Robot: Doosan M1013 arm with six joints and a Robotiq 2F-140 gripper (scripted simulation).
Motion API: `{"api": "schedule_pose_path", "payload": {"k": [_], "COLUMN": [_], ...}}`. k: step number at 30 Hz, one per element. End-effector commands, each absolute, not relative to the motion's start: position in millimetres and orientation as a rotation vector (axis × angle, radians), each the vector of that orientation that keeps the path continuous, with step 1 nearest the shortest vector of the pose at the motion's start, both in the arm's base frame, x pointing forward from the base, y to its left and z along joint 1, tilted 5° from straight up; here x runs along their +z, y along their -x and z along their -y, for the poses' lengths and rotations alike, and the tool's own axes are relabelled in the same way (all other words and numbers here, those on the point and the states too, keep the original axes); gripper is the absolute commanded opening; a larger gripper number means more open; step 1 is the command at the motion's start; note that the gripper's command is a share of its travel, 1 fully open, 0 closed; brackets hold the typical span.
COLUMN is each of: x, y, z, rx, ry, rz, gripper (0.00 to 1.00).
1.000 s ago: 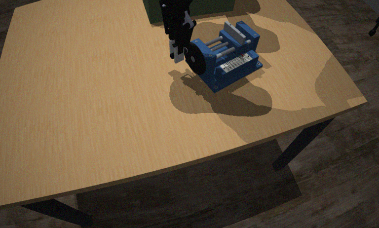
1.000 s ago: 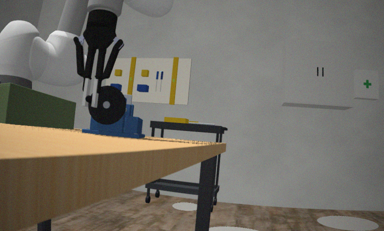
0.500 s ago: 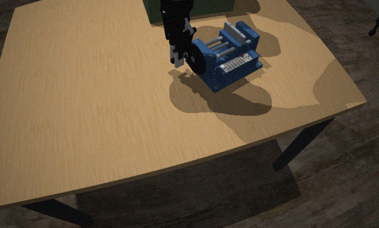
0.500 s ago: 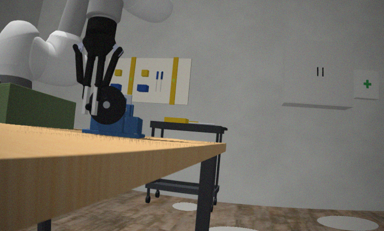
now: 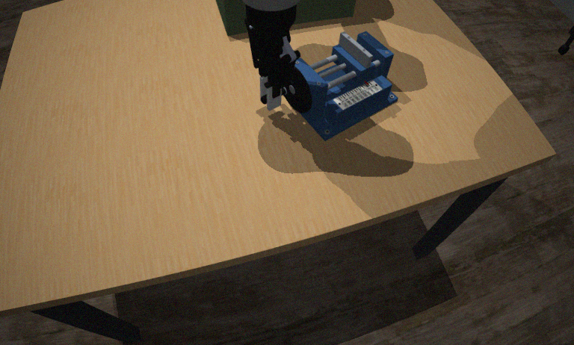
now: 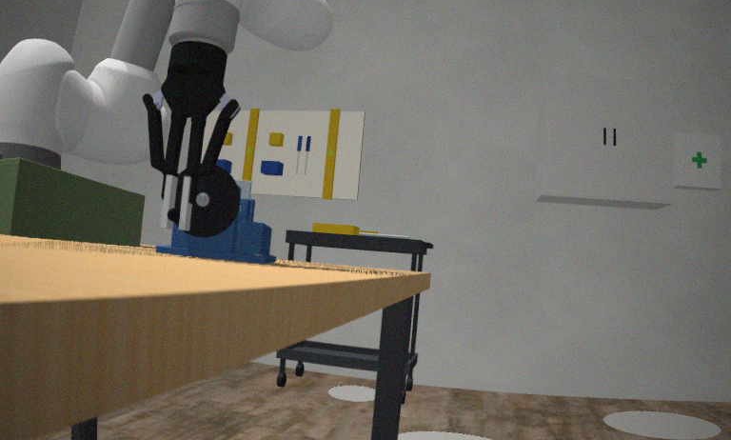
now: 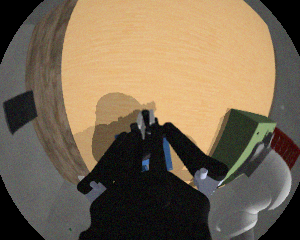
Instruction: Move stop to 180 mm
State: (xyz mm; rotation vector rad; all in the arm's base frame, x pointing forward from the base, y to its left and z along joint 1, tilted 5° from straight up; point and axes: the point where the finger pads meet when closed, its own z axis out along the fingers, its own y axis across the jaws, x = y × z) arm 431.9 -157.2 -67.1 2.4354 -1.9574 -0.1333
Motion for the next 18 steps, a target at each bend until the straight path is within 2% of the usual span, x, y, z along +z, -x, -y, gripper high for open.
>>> {"api": "schedule_pose_path", "payload": {"k": [1, 18], "x": [-69, -78], "y": [-434, -451], "z": [157, 152], "rx": [-0.133, -0.133], "ry": [-2.435, -2.435], "rz": [1.958, 1.958], "gripper": [0.04, 0.04]}}
